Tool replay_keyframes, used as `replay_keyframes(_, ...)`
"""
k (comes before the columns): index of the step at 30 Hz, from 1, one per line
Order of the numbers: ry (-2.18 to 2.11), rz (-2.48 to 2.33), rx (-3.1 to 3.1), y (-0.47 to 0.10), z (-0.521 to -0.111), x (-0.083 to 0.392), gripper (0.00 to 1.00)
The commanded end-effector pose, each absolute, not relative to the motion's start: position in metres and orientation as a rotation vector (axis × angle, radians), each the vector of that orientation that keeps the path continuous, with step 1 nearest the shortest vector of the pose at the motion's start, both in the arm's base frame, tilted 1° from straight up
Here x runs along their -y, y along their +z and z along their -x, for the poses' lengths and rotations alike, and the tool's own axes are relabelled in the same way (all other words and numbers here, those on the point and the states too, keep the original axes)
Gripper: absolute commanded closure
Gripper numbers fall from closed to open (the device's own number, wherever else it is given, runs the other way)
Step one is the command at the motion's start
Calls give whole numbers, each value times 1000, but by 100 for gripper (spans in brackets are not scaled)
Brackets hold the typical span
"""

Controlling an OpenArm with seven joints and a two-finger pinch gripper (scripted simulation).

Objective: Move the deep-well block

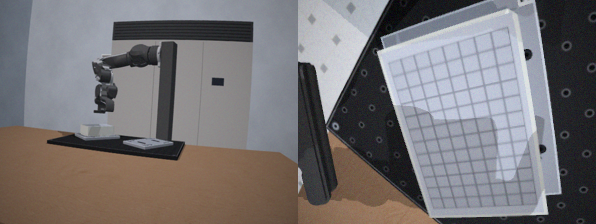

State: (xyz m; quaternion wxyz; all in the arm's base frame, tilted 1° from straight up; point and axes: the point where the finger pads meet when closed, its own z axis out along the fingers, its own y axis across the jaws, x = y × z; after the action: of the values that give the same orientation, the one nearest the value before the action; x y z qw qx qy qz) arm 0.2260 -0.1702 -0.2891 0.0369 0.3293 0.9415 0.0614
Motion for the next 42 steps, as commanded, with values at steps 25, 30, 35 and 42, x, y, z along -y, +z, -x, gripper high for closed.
replay_keyframes(25, 20, -715, -3050, -289, -227, 183, 23)
replay_keyframes(30, 26, -716, -3047, -289, -229, 184, 23)
replay_keyframes(35, 21, -715, -3050, -289, -230, 187, 23)
replay_keyframes(42, 21, -715, -3050, -289, -230, 187, 23)
